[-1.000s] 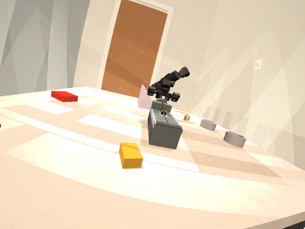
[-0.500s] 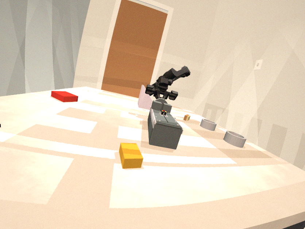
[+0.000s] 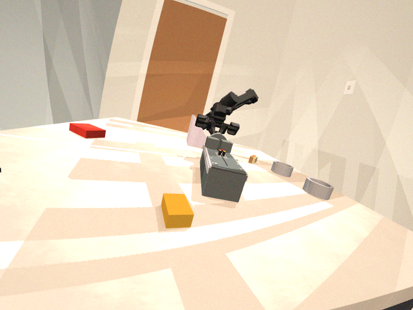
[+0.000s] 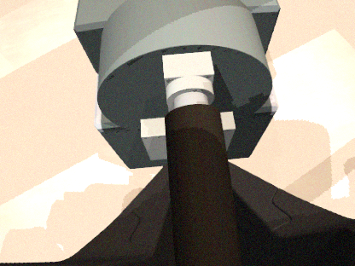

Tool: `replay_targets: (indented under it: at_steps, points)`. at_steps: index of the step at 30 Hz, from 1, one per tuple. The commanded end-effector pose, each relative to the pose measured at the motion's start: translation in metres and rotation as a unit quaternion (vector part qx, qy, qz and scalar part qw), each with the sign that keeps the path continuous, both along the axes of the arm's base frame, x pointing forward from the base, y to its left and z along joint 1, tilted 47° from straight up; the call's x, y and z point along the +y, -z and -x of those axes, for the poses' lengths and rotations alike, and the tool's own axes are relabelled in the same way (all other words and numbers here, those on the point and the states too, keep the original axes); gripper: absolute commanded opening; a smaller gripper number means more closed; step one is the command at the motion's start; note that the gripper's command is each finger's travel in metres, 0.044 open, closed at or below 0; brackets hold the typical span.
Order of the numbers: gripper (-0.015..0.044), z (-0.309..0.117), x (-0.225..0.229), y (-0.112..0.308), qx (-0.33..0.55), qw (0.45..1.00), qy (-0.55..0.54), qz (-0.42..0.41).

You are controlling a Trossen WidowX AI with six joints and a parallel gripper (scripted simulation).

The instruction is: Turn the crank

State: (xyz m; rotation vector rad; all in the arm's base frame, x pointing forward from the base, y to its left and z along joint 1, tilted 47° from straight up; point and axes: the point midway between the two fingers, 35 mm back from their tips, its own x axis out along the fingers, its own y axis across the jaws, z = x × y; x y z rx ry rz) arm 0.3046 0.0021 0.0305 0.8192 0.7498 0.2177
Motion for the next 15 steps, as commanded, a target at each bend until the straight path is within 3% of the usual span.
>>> replay_targets:
  at_steps: [1, 15]
  points:
    - [0.0000, 0.0013, -0.0060, 0.0068, 0.009, 1.000, 0.011, 0.004]
    - [0.0000, 0.0018, -0.0083, 0.0144, 0.009, 1.000, 0.011, 0.004]
